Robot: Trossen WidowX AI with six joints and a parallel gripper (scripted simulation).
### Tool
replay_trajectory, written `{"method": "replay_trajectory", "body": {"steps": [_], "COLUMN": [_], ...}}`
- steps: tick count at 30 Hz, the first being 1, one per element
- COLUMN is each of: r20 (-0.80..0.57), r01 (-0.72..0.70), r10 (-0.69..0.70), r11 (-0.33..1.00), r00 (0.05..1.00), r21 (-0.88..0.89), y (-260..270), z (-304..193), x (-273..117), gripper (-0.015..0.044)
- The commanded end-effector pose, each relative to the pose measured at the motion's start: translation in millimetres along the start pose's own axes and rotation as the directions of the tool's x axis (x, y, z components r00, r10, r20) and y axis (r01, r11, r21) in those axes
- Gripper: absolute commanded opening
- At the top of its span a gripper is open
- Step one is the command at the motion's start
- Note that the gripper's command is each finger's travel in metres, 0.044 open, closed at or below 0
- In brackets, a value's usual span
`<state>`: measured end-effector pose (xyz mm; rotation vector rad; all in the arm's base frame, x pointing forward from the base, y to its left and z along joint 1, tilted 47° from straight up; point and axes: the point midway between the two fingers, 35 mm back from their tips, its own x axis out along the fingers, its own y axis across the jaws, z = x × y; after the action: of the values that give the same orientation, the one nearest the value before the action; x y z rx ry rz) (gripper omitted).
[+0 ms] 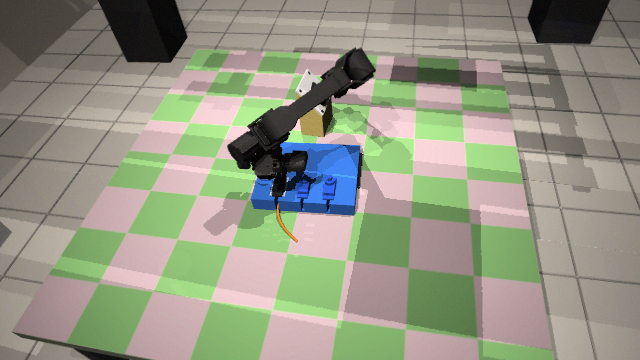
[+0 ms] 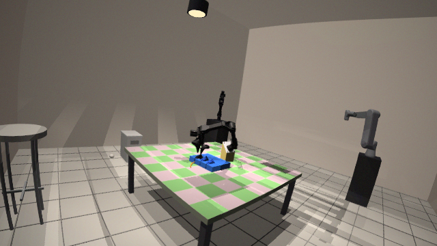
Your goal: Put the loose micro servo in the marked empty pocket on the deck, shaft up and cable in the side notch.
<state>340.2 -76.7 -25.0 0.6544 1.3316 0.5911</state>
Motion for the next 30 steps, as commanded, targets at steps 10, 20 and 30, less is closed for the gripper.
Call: {"method": "replay_trajectory", "body": {"steps": [10,20,30], "r20": [-0.004,0.001,0.004], "r01": [0.009,0.01,0.008], "r10": [-0.009,-0.01,-0.008], "r11": [1.0,1.0,1.0], "r00": [1.0,1.0,1.0], "r21": [-0.002,0.003,0.008], "y": [-2,-3,-2], "z": [-103,-101,-101], "x": [-68,-95,-115], "gripper": [0.044,0.044,0.044]}}
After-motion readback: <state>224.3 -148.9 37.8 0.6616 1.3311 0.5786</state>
